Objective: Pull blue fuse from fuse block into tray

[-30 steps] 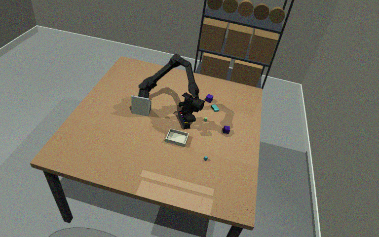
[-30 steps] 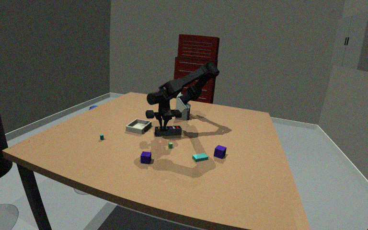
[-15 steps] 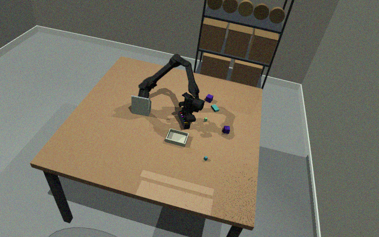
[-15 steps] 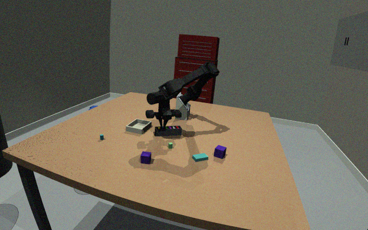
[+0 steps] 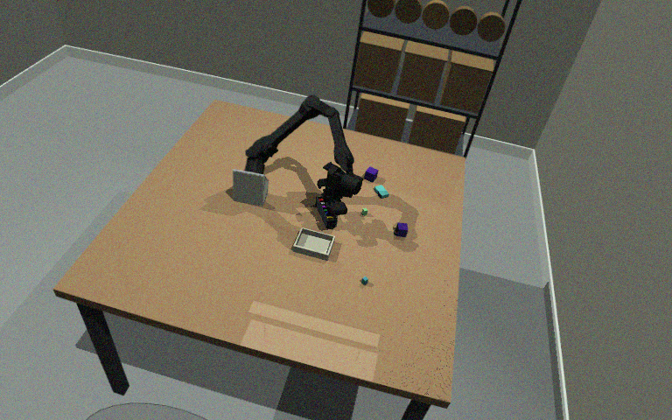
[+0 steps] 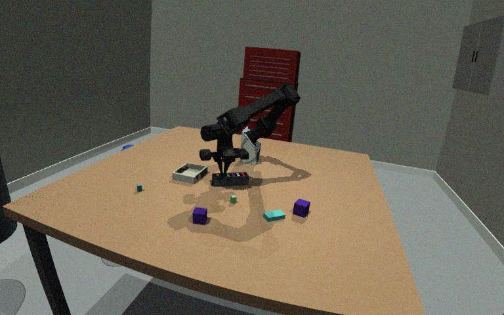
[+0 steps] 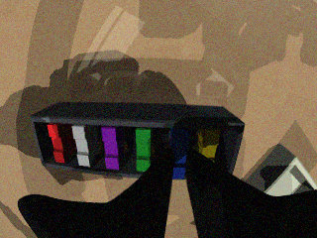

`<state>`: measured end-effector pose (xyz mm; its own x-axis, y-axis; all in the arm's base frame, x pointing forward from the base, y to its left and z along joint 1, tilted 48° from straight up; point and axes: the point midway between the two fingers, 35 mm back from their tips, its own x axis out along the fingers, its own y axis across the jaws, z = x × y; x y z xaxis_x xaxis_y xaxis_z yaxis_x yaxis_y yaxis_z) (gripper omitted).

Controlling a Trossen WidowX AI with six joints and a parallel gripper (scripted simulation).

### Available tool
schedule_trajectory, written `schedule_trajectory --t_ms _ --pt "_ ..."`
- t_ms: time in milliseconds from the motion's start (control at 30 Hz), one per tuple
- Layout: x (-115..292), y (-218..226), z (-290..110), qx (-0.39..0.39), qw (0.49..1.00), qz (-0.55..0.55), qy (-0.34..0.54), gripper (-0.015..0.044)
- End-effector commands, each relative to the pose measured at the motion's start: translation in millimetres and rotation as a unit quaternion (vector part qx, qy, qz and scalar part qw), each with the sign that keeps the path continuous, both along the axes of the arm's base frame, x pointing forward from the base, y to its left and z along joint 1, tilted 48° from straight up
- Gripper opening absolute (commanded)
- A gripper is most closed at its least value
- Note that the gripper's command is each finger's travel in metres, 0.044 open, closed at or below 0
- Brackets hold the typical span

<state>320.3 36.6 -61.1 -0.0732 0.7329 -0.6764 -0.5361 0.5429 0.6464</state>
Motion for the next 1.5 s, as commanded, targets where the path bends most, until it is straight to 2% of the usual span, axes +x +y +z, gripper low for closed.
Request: schedule_trajectory --t_ms 0,1467 --pt "0 -2 2 -0.002 1.0 0.002 -0.001 0.0" --pt "2 -18 16 -0.001 1.0 0.001 0.0 0.0"
